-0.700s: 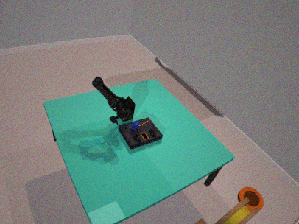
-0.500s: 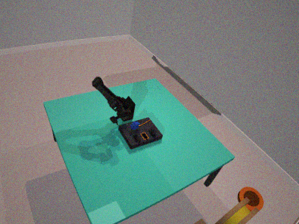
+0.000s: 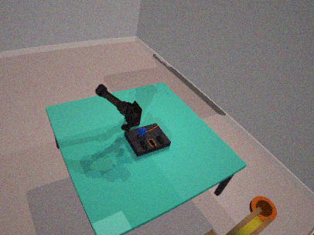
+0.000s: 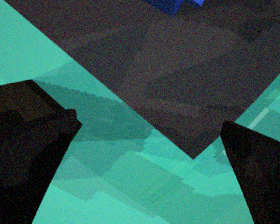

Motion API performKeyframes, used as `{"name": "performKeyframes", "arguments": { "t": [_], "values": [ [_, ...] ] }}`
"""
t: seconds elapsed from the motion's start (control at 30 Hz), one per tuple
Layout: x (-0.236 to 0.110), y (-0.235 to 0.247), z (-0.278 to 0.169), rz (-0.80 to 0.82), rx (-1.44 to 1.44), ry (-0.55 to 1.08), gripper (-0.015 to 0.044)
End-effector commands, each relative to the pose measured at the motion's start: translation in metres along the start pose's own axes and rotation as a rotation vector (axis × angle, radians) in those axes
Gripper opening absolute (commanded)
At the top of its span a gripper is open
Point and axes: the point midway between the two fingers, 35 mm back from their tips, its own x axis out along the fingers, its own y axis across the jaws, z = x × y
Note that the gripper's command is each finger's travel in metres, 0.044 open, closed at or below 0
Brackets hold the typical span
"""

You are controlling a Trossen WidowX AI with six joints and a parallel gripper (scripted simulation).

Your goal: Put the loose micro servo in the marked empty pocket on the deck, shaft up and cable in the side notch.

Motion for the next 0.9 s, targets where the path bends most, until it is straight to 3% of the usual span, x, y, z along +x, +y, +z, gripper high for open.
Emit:
{"name": "performKeyframes", "arguments": {
  "t": [0.0, 0.87],
  "values": [
    [-0.006, 0.001, 0.013, 0.004, -0.145, 0.017, 0.044],
    [-0.046, 0.032, 0.098, -0.058, -0.986, 0.148, 0.044]
  ]
}}
